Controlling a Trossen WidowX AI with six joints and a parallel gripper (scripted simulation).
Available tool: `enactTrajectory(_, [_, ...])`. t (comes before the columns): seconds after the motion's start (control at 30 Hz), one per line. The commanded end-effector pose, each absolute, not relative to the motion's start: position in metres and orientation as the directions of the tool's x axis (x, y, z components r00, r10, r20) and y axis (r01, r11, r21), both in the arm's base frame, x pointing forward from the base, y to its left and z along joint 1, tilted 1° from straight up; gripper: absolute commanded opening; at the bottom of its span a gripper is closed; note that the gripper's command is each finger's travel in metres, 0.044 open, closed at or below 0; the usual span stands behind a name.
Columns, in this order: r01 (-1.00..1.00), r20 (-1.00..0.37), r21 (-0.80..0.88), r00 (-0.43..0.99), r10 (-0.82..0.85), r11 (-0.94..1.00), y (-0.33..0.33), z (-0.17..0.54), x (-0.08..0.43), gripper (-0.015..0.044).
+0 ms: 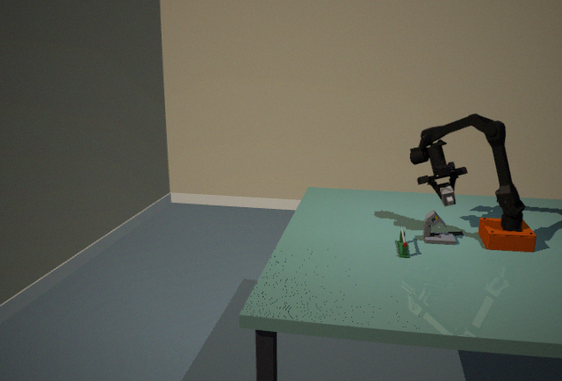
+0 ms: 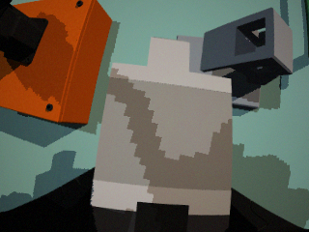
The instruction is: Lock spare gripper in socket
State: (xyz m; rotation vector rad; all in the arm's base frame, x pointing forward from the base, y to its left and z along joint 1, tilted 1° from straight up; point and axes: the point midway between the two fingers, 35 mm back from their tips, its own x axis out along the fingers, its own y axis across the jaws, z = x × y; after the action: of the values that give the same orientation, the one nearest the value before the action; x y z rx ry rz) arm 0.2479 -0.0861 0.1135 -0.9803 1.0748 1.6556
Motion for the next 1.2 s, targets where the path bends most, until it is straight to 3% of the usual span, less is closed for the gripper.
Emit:
enactTrajectory(0.0, [-0.957, -0.929, 0.244, -0.277, 0.246, -0.158, -0.08, 0.116, 0.246, 0.0])
enactTrajectory(1.17, [-0.829, -0.957, 0.289, -0.263, 0.121, 0.479, -0.031, 0.13, 0.228, 0.0])
